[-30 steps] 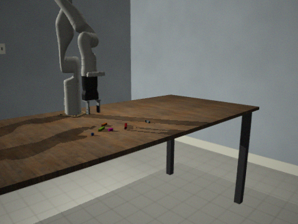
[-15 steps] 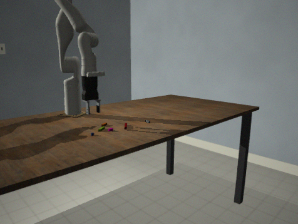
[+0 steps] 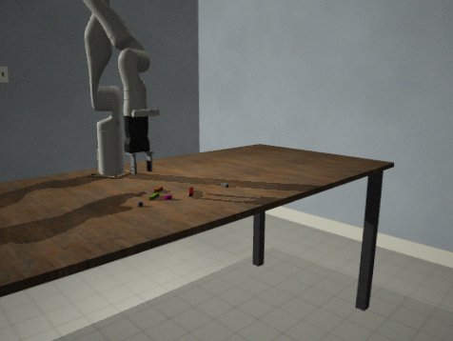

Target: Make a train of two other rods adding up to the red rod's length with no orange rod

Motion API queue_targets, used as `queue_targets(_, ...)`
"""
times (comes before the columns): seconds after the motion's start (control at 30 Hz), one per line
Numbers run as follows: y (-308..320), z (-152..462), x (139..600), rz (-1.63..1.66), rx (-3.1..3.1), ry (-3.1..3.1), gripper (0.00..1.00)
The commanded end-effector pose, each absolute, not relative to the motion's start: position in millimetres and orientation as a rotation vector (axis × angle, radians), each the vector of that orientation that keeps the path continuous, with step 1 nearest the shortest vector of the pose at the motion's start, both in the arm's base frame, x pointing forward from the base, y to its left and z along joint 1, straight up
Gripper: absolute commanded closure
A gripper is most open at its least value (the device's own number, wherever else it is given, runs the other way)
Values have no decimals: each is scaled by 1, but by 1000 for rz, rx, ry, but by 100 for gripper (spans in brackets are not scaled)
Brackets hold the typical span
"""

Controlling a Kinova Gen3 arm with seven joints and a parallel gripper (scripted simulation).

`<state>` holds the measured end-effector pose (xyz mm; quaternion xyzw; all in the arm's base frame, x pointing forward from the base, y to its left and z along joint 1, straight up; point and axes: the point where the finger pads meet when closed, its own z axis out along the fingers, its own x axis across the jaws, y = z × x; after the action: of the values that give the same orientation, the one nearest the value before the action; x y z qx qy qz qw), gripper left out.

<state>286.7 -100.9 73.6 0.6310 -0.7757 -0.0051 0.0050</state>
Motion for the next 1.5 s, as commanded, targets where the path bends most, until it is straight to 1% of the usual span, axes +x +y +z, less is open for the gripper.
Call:
queue_targets(0.0,-101,75,290,-1,2003,-2415,0)
queue_targets(1.0,-101,75,291,0,2007,-2412,0)
queue_targets(1.17,-93,75,306,-2,2166,-2269,0)
queue_targets(1.47,-58,74,359,-3,2607,-1744,0)
